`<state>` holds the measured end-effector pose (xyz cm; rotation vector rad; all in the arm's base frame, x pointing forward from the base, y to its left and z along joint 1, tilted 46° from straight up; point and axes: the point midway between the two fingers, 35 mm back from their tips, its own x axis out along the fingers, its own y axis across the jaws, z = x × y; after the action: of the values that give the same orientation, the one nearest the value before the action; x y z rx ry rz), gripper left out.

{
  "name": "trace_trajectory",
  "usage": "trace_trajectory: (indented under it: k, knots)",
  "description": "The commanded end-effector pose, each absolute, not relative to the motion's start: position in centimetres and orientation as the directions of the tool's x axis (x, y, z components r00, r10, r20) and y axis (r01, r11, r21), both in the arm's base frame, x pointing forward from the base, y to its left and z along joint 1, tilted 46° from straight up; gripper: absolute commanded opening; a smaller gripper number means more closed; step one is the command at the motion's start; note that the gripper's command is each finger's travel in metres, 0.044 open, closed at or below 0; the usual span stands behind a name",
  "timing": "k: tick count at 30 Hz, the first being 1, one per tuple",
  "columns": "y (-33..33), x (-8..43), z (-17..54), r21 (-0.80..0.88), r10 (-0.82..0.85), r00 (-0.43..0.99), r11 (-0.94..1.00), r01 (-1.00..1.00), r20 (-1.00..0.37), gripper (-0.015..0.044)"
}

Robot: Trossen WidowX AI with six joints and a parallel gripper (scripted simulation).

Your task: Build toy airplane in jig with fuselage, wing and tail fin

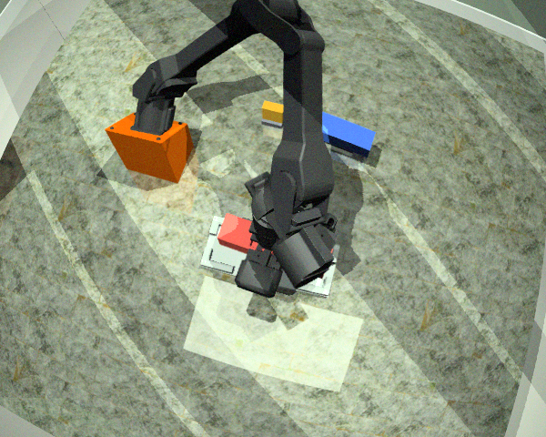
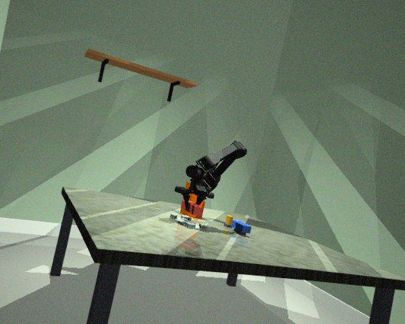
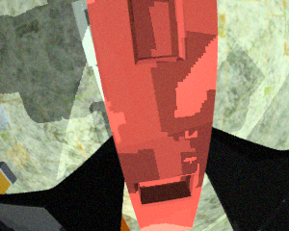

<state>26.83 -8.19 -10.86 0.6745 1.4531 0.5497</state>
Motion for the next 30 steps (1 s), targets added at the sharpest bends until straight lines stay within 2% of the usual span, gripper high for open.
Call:
trace_trajectory:
  k: [1, 30]
  knots:
    - [-8.3, 26.8, -10.9, 0.705, 0.703, 0.054, 0.707, 0.055, -0.709, 0.0196]
    - [-5.5, 27.0, -13.8, 0.706, 0.704, 0.054, 0.706, 0.055, -0.708, 0.0196]
